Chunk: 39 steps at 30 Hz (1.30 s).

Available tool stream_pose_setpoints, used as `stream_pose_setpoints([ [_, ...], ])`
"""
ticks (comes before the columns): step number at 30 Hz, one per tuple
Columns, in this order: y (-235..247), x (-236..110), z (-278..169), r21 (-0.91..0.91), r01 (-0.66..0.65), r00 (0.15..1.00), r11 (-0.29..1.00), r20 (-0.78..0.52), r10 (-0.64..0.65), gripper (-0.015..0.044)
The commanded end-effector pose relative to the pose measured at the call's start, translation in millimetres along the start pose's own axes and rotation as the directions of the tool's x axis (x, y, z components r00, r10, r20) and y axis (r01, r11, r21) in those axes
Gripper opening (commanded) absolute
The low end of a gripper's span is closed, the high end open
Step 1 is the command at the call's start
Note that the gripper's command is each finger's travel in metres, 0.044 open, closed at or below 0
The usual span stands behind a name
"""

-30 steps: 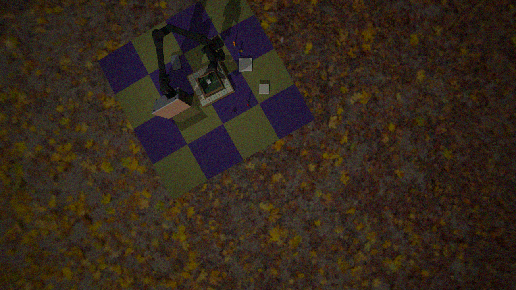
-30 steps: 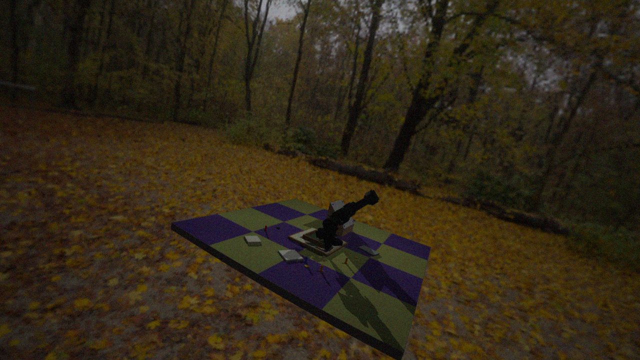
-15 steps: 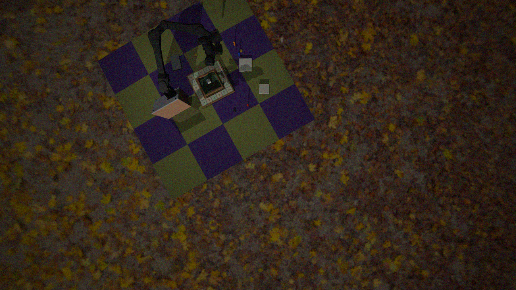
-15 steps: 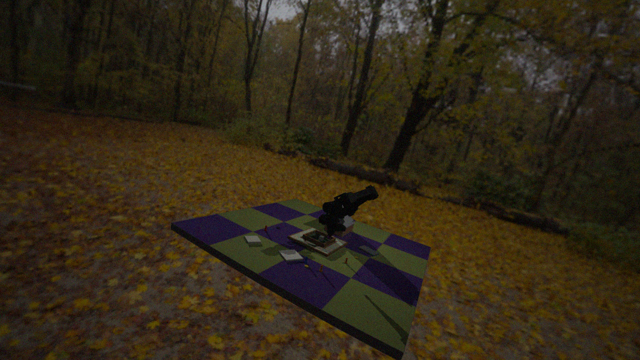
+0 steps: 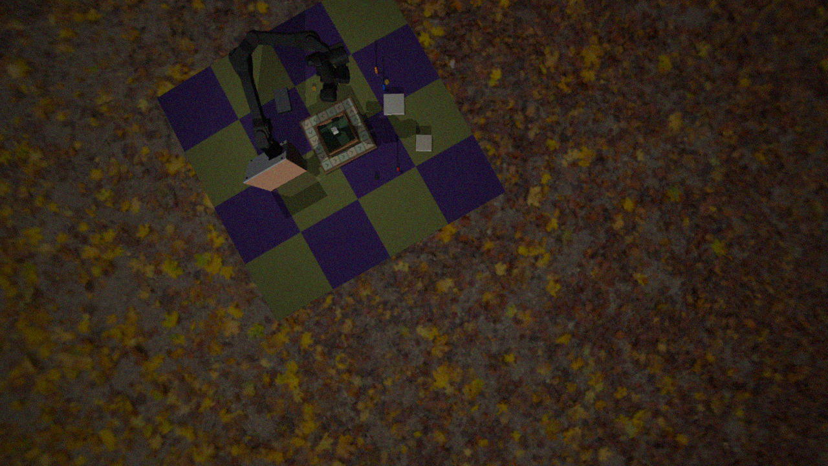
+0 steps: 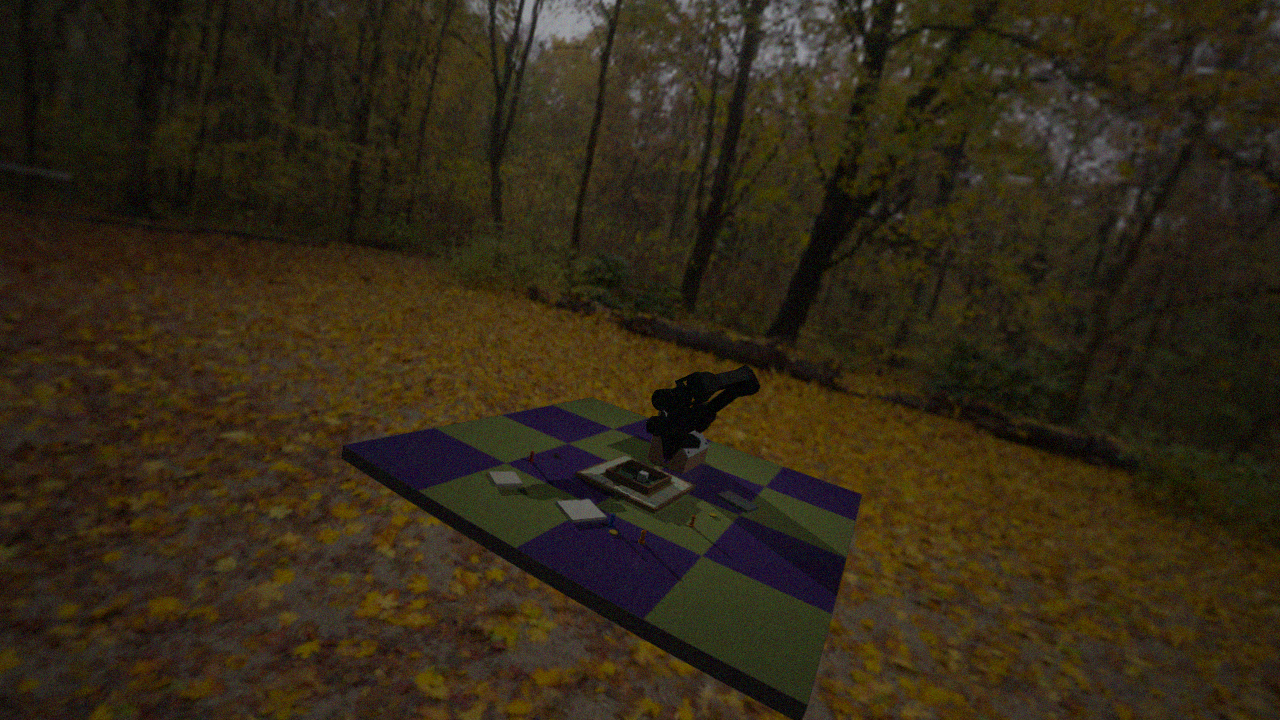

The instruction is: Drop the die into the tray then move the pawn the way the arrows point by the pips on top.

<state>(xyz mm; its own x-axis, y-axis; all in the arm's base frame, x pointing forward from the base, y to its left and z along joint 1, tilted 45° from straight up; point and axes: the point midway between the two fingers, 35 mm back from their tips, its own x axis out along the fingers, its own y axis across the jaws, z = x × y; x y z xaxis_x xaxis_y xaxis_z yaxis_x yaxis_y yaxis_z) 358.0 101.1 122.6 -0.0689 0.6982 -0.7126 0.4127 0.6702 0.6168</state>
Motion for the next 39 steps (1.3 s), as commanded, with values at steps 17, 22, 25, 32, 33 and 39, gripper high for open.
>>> stream_pose_setpoints([
  [17, -20, 18, -63, 0.003, 0.006, 1.000, 1.000, -0.001, -0.006, 0.0000],
  [22, -27, 23, -78, 0.004, 0.007, 1.000, 1.000, -0.001, -0.007, 0.0000],
  [25, -32, 27, -87, 0.006, 0.007, 1.000, 1.000, -0.001, -0.007, 0.0000],
  [32, -46, 36, -108, 0.011, 0.008, 1.000, 1.000, -0.002, -0.008, 0.0000],
  [33, -48, 37, -111, 0.011, 0.008, 1.000, 1.000, -0.002, -0.008, 0.0000],
  [39, -60, 45, -128, 0.010, 0.007, 1.000, 1.000, -0.004, -0.007, 0.0000],
])
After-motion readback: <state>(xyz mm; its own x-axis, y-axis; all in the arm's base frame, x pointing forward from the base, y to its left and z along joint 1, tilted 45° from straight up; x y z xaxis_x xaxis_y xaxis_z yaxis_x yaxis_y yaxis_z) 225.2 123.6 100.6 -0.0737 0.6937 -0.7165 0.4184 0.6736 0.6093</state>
